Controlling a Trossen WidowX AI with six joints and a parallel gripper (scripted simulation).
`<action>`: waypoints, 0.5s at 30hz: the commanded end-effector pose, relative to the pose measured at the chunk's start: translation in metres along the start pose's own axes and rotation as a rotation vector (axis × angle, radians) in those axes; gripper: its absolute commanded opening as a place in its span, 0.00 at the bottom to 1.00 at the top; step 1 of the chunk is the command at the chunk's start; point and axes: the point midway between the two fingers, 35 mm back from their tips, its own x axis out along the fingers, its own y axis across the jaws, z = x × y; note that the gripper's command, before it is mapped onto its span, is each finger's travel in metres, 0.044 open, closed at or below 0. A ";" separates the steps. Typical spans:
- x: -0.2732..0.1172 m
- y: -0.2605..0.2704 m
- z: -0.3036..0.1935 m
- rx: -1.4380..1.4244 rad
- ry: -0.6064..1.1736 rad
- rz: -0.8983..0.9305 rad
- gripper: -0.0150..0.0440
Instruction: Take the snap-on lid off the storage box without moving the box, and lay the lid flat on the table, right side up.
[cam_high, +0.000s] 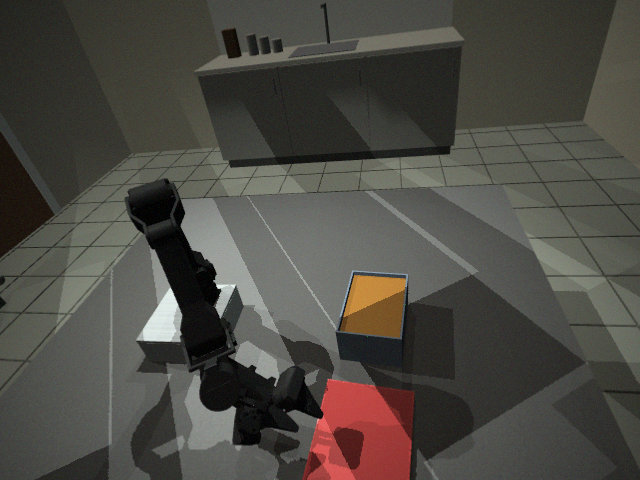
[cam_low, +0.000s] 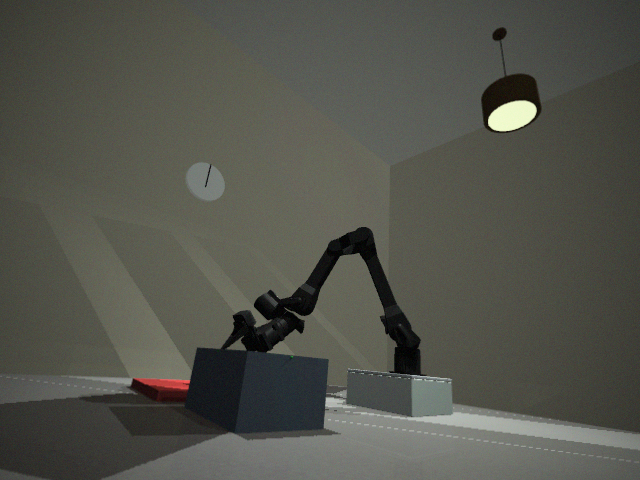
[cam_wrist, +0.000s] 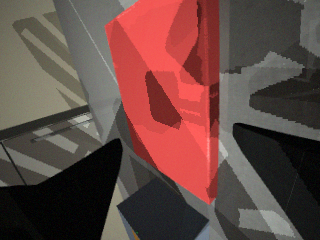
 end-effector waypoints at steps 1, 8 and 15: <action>-0.008 -0.006 -0.001 -0.001 0.002 0.001 1.00; -0.019 -0.016 -0.001 -0.001 0.002 -0.001 1.00; -0.030 -0.025 -0.001 -0.001 0.002 -0.002 1.00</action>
